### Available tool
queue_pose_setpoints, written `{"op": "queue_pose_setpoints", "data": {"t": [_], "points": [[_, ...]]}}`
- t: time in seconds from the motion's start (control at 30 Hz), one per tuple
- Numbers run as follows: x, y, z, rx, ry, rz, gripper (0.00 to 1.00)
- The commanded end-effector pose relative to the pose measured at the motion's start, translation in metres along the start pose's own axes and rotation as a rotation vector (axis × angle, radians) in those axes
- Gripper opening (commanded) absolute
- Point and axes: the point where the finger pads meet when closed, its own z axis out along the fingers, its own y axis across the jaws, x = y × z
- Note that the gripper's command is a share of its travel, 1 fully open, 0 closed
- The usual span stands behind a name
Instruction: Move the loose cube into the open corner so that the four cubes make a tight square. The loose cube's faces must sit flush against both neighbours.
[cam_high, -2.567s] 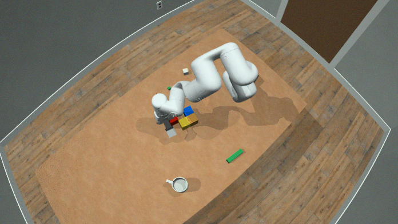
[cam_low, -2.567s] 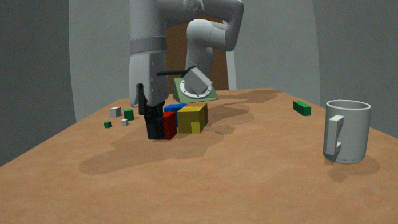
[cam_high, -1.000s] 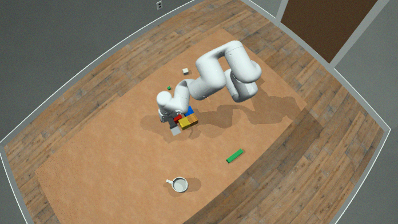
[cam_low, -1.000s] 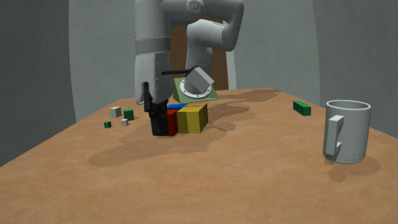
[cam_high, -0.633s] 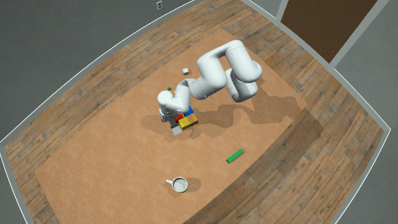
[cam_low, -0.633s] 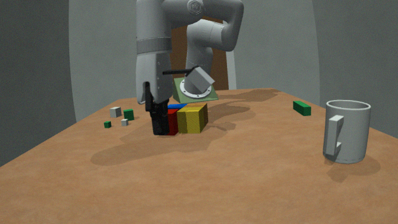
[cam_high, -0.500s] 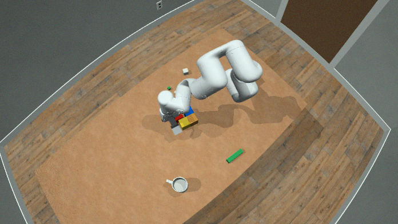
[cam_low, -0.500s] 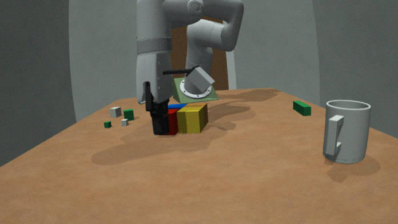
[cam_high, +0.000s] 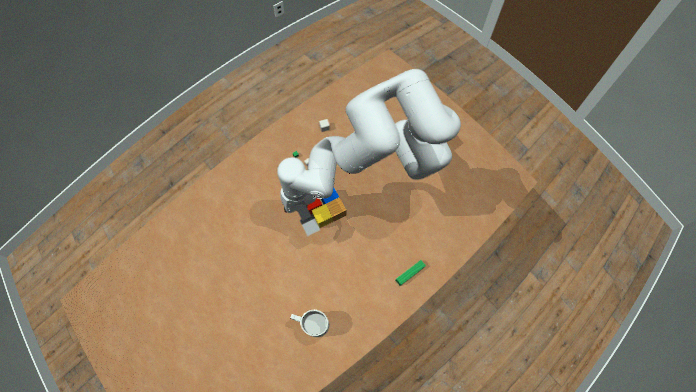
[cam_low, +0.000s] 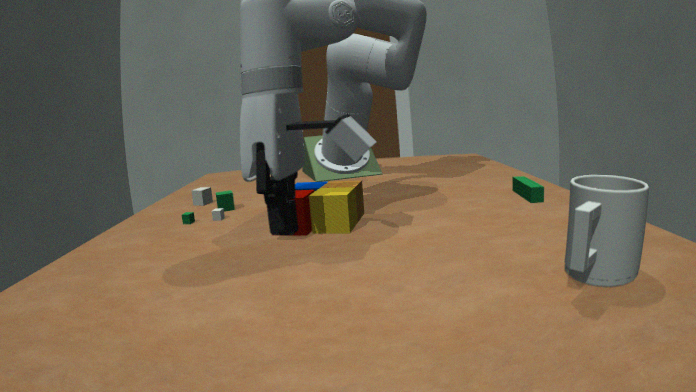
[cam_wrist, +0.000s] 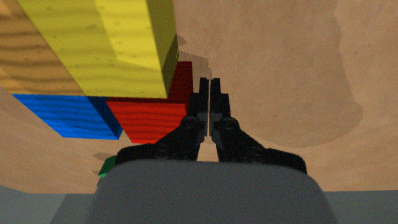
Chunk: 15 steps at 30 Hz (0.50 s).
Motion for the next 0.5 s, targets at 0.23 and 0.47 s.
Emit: {"op": "queue_pose_setpoints", "data": {"t": [0.23,0.47], "points": [[-0.0002,-0.0013,-0.001,-0.003,0.0,0.0,0.0],[-0.0002,-0.0019,-0.001,-0.003,0.0,0.0,0.0]]}}
